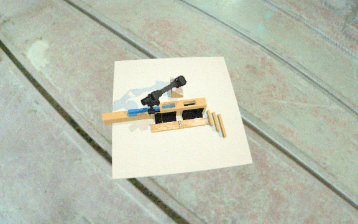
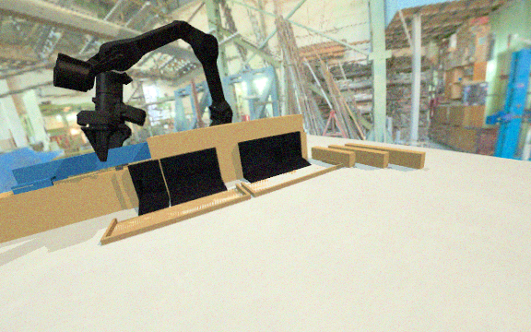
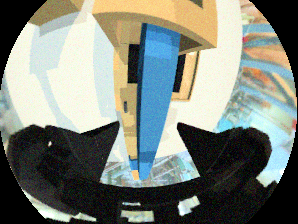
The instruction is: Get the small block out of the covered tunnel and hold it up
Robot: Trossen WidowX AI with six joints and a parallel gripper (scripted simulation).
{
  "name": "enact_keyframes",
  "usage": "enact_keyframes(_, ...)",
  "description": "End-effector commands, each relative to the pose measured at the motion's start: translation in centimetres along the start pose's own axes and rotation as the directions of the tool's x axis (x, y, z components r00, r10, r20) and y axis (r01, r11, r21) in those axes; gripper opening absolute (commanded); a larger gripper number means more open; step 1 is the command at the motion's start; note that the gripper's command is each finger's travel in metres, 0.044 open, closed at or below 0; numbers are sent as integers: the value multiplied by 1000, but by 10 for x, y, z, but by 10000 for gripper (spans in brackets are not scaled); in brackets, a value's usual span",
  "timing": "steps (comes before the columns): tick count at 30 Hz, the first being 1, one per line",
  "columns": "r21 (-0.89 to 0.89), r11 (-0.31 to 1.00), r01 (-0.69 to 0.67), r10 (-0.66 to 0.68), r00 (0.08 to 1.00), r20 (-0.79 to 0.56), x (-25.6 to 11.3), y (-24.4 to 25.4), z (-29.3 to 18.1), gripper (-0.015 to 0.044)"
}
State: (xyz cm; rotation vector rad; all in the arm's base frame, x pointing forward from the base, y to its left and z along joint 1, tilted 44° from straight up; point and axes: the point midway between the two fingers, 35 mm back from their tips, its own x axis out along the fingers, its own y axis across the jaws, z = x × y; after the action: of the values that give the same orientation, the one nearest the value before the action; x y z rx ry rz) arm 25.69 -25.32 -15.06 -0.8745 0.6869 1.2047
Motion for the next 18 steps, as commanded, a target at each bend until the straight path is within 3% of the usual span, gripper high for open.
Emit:
enact_keyframes(1, 0, 1000, 1, -1, 1000, -1, -1, 0, -1, 361)
enact_keyframes(12, 0, 1000, 1, -1, 1000, -1, -1, 0, -1, 72)
enact_keyframes(16, 0, 1000, 1, -1, 1000, -1, -1, 0, -1, 46)
enact_keyframes(18, 0, 1000, 1, -1, 1000, -1, -1, 0, 1, 0)
